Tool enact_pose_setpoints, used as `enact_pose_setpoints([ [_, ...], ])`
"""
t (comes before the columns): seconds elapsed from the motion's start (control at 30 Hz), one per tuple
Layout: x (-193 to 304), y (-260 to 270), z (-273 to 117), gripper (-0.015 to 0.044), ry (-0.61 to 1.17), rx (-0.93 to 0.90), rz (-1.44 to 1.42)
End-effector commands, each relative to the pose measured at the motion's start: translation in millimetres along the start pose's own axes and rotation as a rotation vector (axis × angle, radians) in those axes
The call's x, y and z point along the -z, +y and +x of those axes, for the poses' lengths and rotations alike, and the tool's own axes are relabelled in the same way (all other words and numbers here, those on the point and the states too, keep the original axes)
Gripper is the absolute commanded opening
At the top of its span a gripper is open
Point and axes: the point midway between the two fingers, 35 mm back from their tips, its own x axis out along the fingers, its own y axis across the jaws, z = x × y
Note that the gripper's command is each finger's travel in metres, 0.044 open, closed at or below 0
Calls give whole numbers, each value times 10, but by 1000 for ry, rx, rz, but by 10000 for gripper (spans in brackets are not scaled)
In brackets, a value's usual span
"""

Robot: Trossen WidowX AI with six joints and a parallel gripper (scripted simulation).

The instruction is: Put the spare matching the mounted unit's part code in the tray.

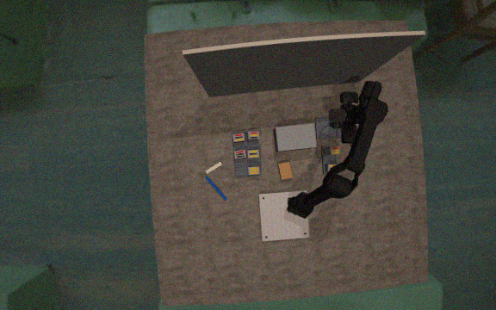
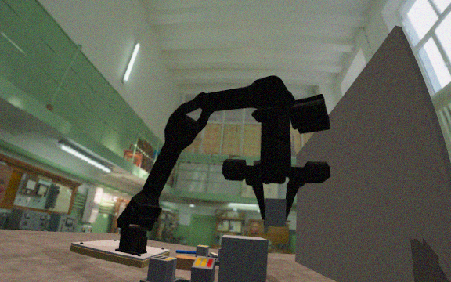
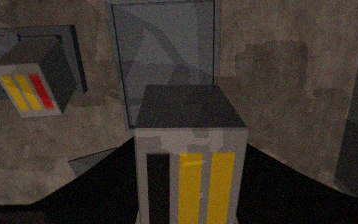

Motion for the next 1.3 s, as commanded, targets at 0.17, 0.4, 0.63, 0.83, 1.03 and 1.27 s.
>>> enact_pose_setpoints([
  [0.17,-2,-4,78,0,-4,-3,-7],
  [0.4,1,-9,126,0,-4,-3,-7],
  [0.63,3,-13,174,0,-4,-3,-7],
  [0.83,4,-17,215,0,-3,-3,-7],
  [1.03,5,-19,256,0,-3,-3,-7],
  [1.27,6,-21,304,0,-3,-3,-7],
])
